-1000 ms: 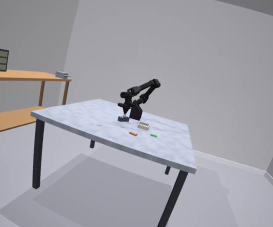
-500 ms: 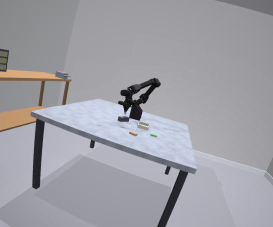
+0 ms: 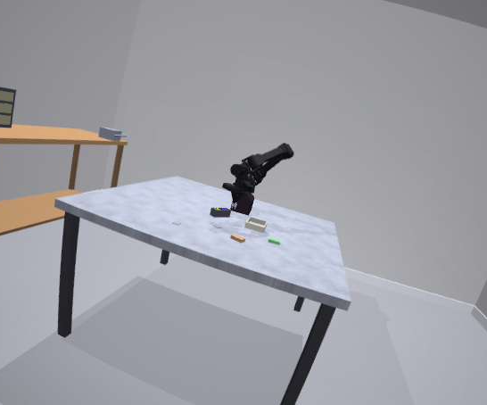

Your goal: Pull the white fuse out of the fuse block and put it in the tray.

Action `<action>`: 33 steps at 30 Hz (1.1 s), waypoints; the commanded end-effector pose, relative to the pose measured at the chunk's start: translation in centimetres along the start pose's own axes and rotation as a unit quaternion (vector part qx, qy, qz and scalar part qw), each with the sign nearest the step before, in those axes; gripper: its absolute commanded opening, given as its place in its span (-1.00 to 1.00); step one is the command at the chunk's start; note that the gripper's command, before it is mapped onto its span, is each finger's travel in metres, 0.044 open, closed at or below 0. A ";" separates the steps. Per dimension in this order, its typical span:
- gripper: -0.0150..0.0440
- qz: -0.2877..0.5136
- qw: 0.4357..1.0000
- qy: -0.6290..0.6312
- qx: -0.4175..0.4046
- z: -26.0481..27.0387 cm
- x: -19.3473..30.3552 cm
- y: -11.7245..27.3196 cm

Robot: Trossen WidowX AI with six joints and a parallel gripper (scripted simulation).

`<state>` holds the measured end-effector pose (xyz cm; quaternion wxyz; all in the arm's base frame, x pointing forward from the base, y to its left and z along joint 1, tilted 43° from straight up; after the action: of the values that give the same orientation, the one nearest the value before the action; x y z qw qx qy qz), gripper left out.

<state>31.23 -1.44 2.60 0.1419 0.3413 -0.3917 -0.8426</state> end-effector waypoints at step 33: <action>-0.49 -0.013 1.000 0.001 -0.011 10.2 -9.5 -1.4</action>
<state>31.22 9.75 11.17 0.1349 0.3495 -0.3774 -0.8469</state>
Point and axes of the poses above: the point midway between the two fingers, 35 mm back from their tips, its own y axis back along the fingers, its own z axis across the jaws, x = y × z, the point moved 5 cm from there along y, back along the fingers, and after that the axes turned 7 degrees about -y, right-handed, at the moved point
